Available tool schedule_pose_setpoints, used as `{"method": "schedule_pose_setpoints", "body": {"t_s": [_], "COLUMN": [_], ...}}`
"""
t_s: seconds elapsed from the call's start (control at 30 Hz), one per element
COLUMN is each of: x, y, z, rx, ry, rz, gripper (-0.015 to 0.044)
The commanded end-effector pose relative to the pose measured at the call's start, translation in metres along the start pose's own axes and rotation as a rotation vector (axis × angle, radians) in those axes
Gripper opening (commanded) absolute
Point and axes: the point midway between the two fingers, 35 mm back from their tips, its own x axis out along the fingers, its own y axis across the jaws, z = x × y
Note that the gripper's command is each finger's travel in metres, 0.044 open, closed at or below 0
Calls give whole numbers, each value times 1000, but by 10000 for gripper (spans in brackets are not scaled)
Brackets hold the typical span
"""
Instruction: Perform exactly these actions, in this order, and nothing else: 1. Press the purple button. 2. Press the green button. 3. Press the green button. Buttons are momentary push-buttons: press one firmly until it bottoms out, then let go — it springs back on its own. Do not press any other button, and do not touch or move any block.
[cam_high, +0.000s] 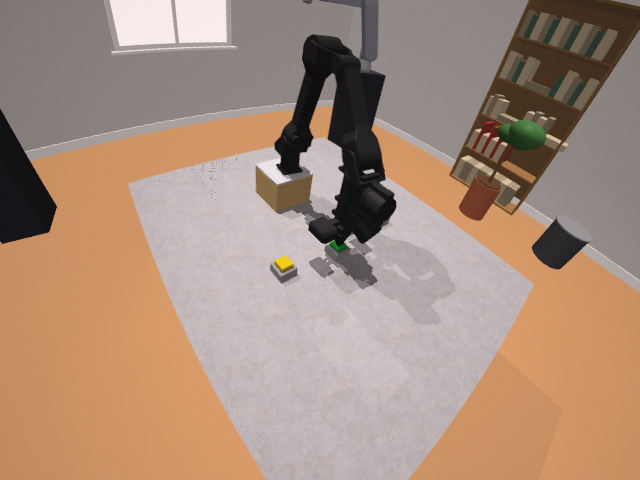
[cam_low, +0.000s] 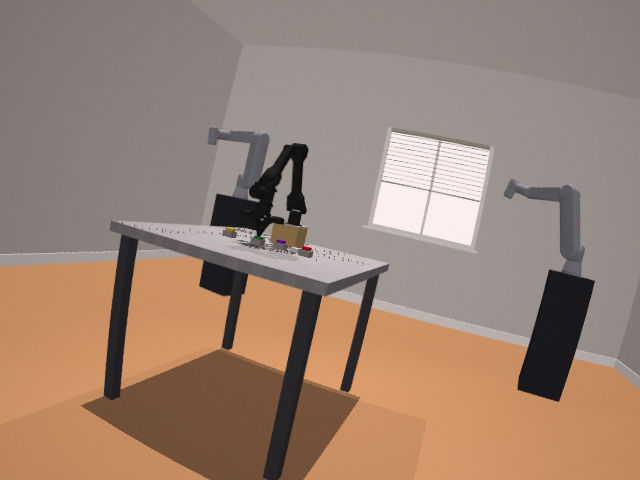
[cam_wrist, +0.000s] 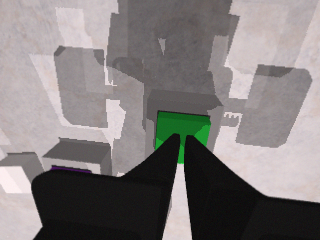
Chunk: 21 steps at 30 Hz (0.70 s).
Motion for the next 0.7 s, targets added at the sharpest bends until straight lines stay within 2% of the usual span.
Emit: {"method": "schedule_pose_setpoints", "body": {"t_s": [0.0,0.67], "x": [3,0], "y": [0,0], "z": [-2,0], "rx": [-6,-1], "ry": [6,2], "rz": [3,0], "gripper": [20,20]}}
